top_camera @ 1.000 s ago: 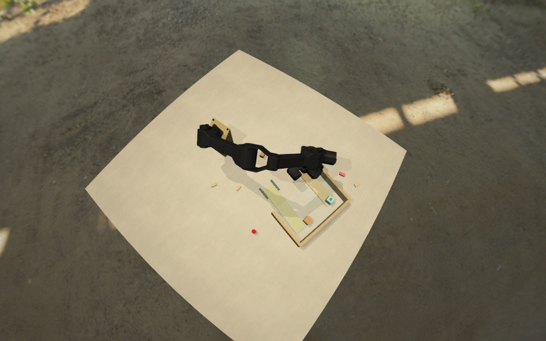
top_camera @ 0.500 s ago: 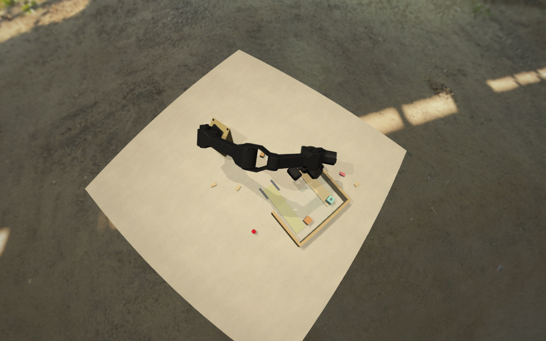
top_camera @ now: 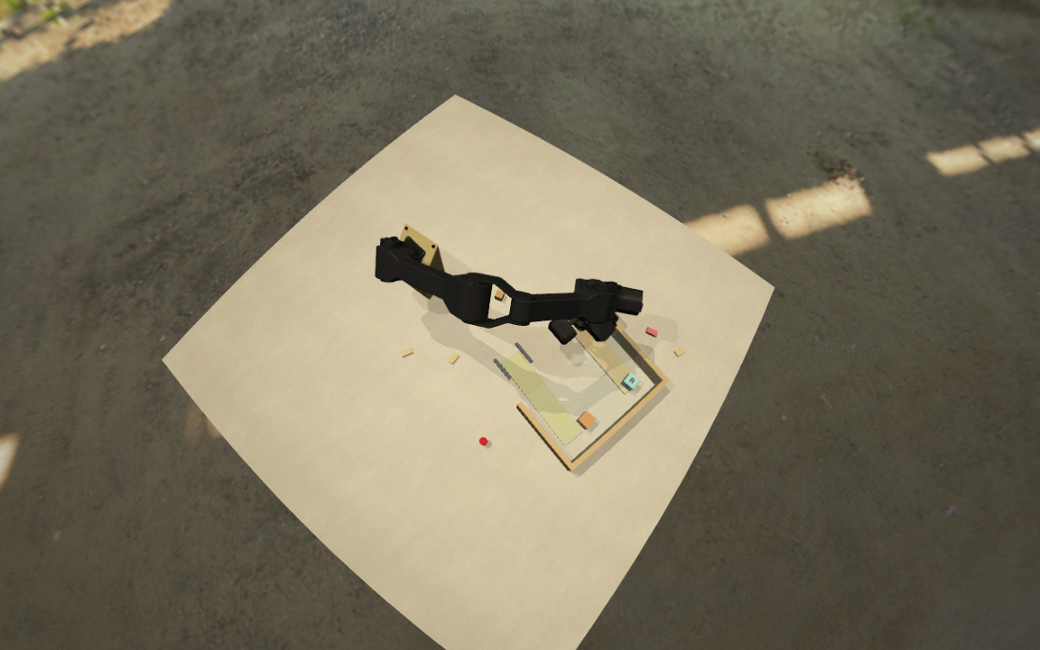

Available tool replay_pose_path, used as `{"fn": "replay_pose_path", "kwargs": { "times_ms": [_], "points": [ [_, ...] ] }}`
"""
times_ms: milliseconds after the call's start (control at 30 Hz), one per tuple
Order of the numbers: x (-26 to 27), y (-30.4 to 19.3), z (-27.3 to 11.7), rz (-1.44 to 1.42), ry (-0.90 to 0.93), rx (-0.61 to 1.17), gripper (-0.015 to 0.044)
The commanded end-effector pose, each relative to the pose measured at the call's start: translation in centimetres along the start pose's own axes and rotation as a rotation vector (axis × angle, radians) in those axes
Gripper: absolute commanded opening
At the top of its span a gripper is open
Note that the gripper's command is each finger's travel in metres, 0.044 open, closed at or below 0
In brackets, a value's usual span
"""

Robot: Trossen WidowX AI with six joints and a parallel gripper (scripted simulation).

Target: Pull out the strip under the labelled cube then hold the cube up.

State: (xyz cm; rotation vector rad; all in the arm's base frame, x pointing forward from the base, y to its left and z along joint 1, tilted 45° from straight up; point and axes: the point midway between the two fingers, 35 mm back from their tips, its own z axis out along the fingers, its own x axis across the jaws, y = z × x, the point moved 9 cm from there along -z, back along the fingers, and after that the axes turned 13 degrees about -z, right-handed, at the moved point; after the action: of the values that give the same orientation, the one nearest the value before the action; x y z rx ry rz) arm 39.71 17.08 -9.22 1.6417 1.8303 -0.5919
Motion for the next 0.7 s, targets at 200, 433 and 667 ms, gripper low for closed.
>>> {"fn": "replay_pose_path", "kwargs": {
  "times_ms": [200,433,667],
  "points": [
    [0.0,0.0,0.5,-0.003,-0.006,0.006,0.0],
    [0.3,-1.0,0.5,-0.003,-0.005,0.007,0.0],
    [0.6,-2.1,0.6,-0.004,-0.005,0.007,0.0]
  ]
}}
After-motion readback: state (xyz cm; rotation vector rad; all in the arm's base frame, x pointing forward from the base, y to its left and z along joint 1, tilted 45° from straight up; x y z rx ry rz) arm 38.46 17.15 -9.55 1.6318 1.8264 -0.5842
